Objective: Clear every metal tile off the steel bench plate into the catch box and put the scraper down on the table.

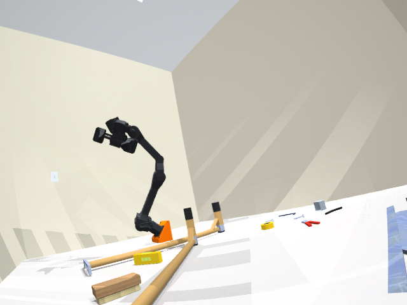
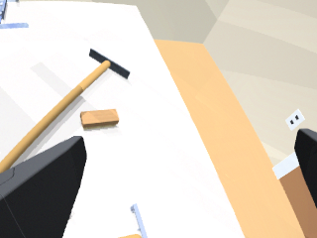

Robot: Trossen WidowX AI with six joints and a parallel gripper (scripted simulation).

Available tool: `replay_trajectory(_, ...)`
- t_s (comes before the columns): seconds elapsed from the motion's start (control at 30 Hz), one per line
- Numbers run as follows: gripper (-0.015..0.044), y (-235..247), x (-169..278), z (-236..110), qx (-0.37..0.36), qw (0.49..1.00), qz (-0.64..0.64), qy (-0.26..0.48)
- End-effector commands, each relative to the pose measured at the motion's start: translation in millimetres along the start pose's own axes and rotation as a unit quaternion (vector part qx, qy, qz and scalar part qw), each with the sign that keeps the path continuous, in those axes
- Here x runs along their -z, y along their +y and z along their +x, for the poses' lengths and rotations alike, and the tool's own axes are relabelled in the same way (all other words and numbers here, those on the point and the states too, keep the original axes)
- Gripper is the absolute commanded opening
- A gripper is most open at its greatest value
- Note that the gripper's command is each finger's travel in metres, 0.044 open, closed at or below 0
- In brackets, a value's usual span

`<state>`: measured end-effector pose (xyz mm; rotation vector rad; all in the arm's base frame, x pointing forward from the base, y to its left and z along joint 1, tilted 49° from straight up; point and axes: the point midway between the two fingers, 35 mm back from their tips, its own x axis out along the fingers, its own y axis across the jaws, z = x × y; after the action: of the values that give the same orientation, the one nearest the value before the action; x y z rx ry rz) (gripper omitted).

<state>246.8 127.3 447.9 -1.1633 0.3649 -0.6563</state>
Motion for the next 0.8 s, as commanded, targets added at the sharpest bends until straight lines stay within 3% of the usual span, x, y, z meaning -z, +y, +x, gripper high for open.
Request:
replay_trajectory(0.0, 0.0440, 20.6, -4.0, -5.6, 0.000, 1.000, 0.007, 0.000)
replay_trajectory(0.6, 0.0440, 106.5, -15.1, -28.2, -0.001, 1.000, 0.021, -0.007)
replay_trajectory(0.77, 0.0440, 107.6, -17.7, -30.4, 0.002, 1.000, 0.022, -0.010)
